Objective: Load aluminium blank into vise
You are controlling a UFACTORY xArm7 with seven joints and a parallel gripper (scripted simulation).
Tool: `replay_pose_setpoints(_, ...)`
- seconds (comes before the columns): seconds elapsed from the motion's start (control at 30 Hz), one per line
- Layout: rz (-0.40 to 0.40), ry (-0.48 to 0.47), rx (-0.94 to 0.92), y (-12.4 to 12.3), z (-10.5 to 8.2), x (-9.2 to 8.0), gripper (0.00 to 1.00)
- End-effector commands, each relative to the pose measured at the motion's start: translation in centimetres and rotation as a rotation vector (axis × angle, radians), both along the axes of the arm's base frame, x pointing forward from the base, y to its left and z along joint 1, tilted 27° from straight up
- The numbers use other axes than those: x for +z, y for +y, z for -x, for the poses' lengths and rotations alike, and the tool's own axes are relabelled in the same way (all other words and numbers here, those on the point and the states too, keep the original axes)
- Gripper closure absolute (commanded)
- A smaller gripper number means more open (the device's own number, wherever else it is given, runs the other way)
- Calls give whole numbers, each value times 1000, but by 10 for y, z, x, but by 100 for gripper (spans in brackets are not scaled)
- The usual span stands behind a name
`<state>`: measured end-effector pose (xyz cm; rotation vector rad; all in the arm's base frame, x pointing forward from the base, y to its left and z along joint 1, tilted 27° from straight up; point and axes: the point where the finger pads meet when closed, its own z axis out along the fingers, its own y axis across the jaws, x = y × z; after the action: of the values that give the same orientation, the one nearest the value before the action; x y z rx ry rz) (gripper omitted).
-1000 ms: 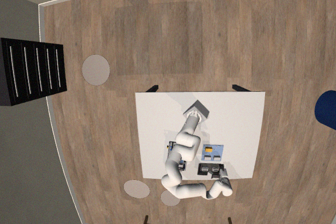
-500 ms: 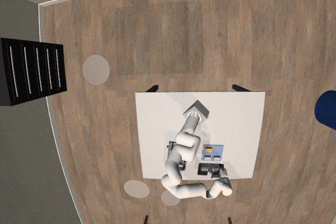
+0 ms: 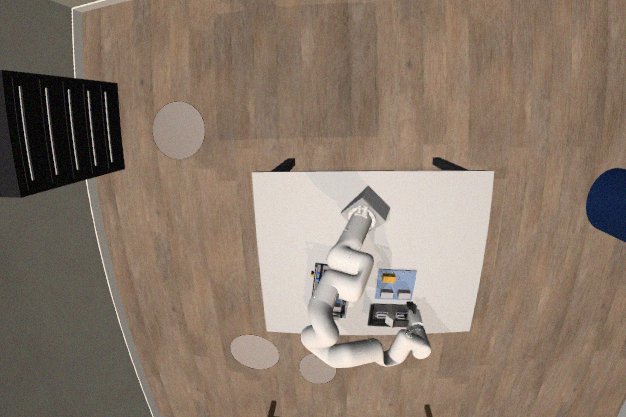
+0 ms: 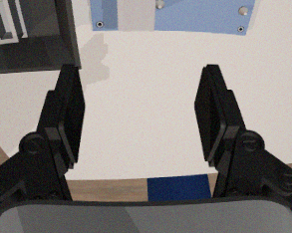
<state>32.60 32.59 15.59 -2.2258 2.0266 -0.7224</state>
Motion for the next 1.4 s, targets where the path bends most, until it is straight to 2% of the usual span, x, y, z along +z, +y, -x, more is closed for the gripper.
replay_pose_setpoints(0.0,-2,-4,2,-4,-8,-17,31)
replay_pose_setpoints(0.07,-2,-4,2,-4,-8,-17,31)
replay_pose_setpoints(0.57,-2,-4,2,-20,-29,-68,31)
replay_pose_setpoints(0.97,-2,-4,2,-25,-36,-85,31)
replay_pose_setpoints(1.37,-2,-4,2,-26,-37,-88,31)
